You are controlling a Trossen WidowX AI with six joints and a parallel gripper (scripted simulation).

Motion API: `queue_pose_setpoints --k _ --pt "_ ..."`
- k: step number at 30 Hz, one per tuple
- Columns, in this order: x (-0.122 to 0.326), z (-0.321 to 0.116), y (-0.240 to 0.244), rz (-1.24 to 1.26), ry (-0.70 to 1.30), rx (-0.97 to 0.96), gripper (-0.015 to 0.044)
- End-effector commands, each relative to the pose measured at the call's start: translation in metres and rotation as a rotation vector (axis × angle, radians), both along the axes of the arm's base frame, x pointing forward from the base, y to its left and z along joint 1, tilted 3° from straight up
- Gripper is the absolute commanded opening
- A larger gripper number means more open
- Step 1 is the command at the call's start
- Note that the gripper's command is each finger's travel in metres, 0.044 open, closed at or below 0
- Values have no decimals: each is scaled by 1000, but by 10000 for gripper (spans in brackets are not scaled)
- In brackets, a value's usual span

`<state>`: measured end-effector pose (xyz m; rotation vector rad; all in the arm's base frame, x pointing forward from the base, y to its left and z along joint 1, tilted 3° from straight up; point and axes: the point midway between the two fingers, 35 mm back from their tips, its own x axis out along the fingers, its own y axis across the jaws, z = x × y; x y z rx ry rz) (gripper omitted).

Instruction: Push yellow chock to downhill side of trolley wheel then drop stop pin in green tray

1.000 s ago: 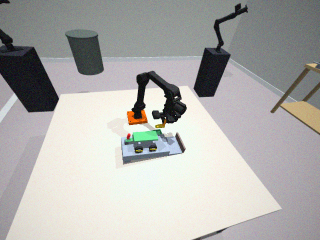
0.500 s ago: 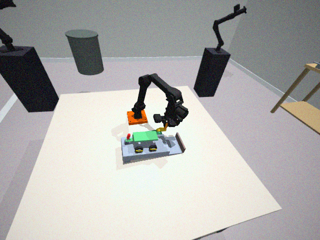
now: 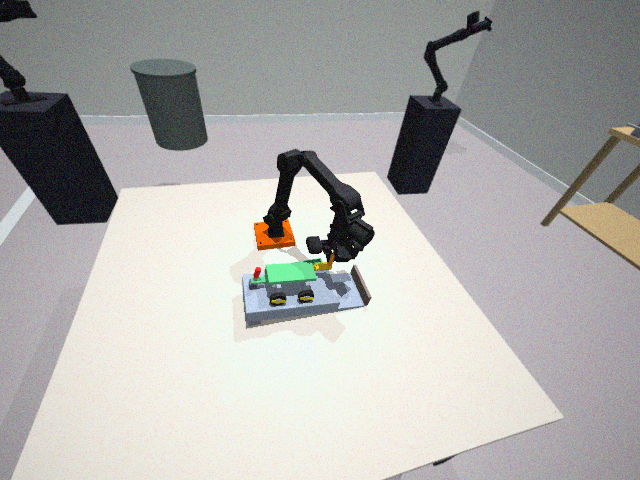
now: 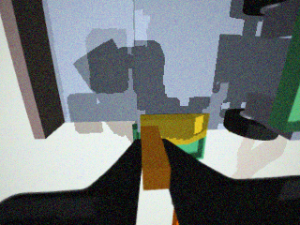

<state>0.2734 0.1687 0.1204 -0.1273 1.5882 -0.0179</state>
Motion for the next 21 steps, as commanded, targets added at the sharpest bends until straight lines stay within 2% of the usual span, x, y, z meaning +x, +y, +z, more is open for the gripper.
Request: queue_pose_setpoints --k 1,9,21 --pt "-1 -10 -3 6 3 -10 0" --pt "-1 -28 -7 6 3 -10 0" --pt "0 -25 -14 6 2 -11 0"
